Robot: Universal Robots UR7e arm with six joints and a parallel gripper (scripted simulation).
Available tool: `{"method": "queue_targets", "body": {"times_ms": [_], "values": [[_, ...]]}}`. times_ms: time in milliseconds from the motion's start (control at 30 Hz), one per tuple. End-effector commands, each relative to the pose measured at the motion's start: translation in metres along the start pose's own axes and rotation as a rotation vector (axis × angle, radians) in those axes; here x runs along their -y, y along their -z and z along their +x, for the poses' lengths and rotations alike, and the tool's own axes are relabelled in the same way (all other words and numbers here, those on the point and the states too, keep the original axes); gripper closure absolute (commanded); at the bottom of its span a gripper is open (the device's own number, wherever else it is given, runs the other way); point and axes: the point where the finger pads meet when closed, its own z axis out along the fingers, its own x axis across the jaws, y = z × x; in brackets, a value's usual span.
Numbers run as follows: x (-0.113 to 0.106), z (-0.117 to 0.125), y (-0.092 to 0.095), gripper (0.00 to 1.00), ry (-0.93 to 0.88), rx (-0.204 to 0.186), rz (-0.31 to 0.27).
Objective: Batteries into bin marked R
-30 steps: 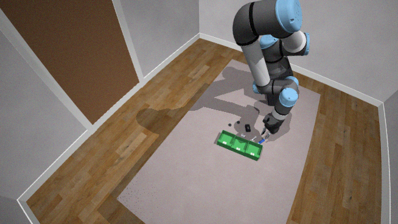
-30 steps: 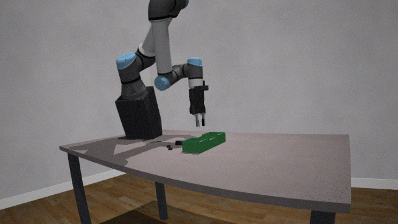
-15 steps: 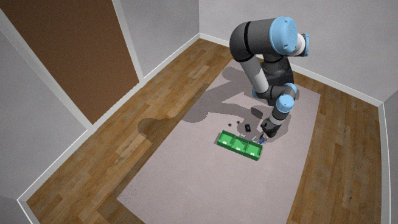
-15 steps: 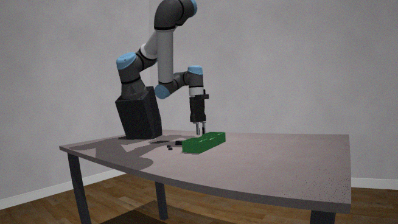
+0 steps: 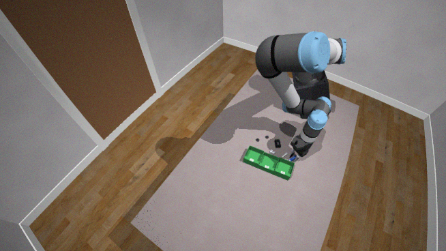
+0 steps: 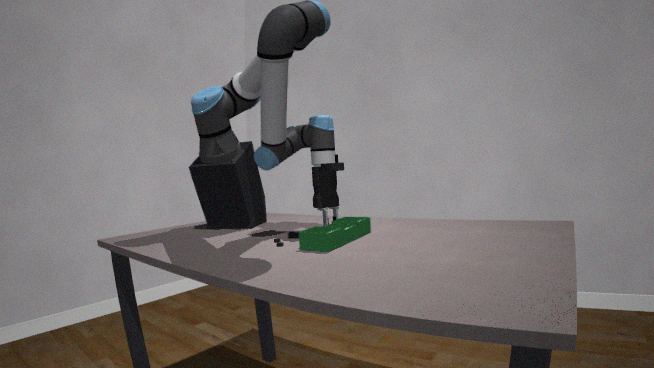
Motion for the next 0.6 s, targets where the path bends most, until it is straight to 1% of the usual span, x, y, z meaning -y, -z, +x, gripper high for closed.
{"method": "queue_targets", "body": {"times_ms": [0, 67, 567], "values": [[0.0001, -0.0001, -0.0061, 0.4, 0.0, 0.001, 0.001], [0.0001, -0.0001, -0.0088, 0.4, 0.0, 0.001, 0.001], [-0.0001, 0.0001, -0.0088, 0.4, 0.0, 0.001, 0.001]]}}
